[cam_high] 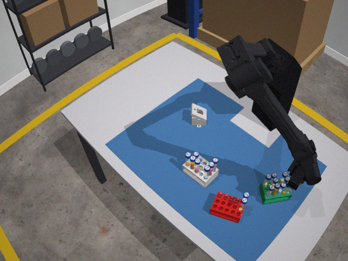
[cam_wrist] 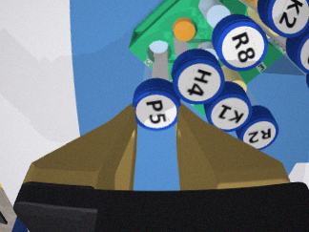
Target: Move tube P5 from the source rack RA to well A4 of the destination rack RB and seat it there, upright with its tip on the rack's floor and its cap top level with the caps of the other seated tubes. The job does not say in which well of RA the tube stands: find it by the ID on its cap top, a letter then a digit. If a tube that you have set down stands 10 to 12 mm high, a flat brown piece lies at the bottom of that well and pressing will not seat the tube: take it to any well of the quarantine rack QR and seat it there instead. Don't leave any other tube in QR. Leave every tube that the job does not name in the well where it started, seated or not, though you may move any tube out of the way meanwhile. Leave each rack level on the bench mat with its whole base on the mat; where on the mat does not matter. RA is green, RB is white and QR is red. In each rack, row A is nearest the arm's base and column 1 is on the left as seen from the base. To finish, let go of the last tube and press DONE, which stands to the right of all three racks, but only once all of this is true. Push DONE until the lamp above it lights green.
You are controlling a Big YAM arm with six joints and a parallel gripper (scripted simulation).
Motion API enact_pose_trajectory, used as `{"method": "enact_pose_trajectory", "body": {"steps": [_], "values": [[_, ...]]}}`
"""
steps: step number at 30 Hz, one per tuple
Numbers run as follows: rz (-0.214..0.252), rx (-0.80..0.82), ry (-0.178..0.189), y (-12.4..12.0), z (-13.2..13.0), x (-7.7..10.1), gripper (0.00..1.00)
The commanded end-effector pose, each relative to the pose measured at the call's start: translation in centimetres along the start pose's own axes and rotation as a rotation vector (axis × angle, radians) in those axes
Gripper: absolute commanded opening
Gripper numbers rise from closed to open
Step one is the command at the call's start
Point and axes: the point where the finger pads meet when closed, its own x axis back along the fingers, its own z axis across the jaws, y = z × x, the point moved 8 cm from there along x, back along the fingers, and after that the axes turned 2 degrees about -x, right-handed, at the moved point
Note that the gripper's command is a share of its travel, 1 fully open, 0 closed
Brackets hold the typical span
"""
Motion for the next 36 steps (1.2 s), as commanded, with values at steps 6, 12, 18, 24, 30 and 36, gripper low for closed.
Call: {"method": "enact_pose_trajectory", "body": {"steps": [6, 12, 18, 24, 30, 36], "values": [[-0.012, -0.004, 0.015, 0.5, 0.5, 0.5, 0.0], [-0.018, -0.004, 0.028, 0.6, 1.0, 2.1, 0.0], [-0.017, -0.002, 0.026, 0.5, 0.8, 2.7, 0.0], [-0.016, -0.005, 0.024, 0.4, 0.6, 3.0, 0.0], [-0.02, -0.006, 0.029, 0.6, 1.0, 3.7, 0.0], [-0.016, -0.001, 0.025, 0.4, 0.7, 4.3, 0.0]]}}
